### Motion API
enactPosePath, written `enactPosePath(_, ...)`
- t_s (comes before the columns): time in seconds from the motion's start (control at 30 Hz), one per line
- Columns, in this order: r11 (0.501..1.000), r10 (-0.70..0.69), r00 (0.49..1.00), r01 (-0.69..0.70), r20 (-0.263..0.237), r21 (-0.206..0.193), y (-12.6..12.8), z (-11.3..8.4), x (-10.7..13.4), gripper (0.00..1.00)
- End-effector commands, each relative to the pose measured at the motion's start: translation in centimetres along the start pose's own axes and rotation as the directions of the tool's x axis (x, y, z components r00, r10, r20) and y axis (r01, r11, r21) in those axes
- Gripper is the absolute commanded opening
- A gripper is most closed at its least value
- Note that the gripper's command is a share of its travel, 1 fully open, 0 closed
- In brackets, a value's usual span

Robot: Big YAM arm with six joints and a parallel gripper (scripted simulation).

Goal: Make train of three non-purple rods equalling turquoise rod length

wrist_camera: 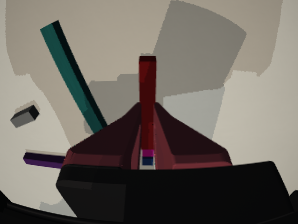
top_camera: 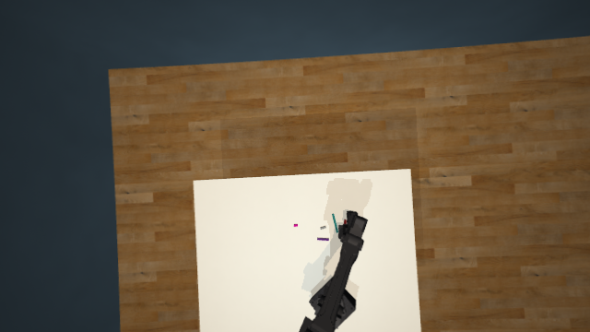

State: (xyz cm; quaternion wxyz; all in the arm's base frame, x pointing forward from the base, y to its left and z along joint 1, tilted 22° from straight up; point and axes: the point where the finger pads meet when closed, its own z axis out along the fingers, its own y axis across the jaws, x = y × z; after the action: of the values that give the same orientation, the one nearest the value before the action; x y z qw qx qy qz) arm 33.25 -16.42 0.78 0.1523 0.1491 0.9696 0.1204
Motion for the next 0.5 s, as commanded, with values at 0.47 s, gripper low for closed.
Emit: enactPosePath(0.47,1.0,-0.009,1.0,0.009,0.017,0.007,0.0,-0.38,-2.09,0.04)
